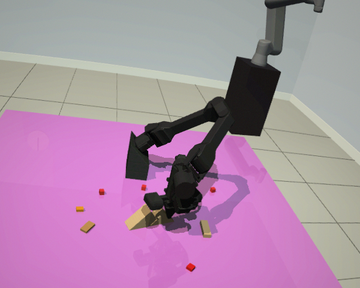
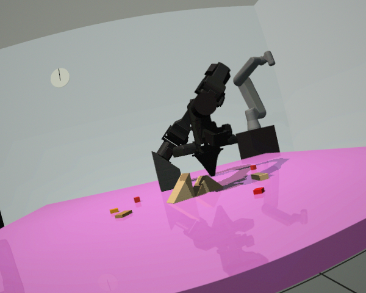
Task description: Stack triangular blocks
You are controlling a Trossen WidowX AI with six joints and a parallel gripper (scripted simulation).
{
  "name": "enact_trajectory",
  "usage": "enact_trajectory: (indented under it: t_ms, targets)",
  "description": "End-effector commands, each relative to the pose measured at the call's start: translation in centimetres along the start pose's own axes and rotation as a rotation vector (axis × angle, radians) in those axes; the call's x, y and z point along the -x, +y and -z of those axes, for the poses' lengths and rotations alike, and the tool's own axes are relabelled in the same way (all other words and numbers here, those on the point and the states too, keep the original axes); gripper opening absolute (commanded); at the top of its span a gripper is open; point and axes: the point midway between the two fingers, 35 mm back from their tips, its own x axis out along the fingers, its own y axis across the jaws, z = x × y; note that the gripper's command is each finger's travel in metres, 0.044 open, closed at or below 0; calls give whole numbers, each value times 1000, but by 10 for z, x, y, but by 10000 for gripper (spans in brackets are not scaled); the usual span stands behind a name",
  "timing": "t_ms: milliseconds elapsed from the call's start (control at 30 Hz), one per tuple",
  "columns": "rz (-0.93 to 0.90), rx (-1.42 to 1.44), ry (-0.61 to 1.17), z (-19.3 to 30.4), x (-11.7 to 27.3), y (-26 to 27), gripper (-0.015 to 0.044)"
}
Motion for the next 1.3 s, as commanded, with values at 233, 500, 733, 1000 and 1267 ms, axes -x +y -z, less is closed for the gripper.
enact_trajectory:
  t_ms: [233, 500, 733, 1000, 1267]
  targets:
    - [-6, -9, 1, 1, -19, 0, 0]
    - [-8, -9, 0, 2, -30, 1, 0]
    - [-8, -9, 1, 12, -28, 1, 0]
    - [-8, -10, 2, 30, -27, 1, 0]
    - [-8, -11, 2, 48, -27, 1, 0]
